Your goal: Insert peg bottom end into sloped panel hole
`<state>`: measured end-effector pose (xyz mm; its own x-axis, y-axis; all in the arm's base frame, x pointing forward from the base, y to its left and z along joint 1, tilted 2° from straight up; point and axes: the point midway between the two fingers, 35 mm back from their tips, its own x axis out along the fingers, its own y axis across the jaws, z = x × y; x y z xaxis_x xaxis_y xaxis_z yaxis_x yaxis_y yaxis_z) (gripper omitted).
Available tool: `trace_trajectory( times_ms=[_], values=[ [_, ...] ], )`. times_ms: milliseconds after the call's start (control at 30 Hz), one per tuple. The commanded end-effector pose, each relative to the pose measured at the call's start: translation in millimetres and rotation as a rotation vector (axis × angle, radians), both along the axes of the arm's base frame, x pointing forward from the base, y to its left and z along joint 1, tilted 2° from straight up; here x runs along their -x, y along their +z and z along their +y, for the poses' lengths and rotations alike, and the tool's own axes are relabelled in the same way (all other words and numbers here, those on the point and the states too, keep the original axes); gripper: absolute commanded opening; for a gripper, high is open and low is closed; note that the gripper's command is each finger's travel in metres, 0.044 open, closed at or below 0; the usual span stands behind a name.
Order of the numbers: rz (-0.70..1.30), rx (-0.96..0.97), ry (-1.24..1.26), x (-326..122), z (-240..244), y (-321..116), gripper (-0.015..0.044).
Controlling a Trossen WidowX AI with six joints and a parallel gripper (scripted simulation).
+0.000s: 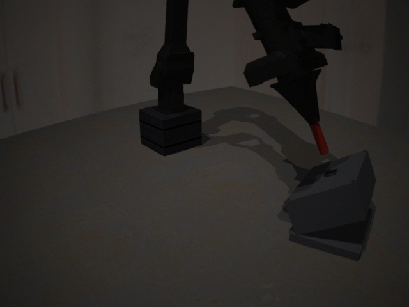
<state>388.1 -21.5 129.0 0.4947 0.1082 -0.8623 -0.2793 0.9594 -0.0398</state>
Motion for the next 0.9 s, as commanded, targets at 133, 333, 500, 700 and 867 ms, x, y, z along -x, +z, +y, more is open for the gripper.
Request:
trace_trajectory(
  times_ms=[133, 333, 500, 700, 867],
  values=[
    [0.002, 0.000, 0.007, -5, 1, -8, 0.0000],
    [0.001, 0.000, 0.007, -9, 2, -15, 0.0000],
    [0.001, 0.000, 0.007, -11, 3, -20, 0.0000],
    [-0.004, 0.000, 0.009, -12, 3, -19, 0.0000],
    [-0.008, 0.001, 0.011, -12, 3, -16, 0.0000]
  ],
)
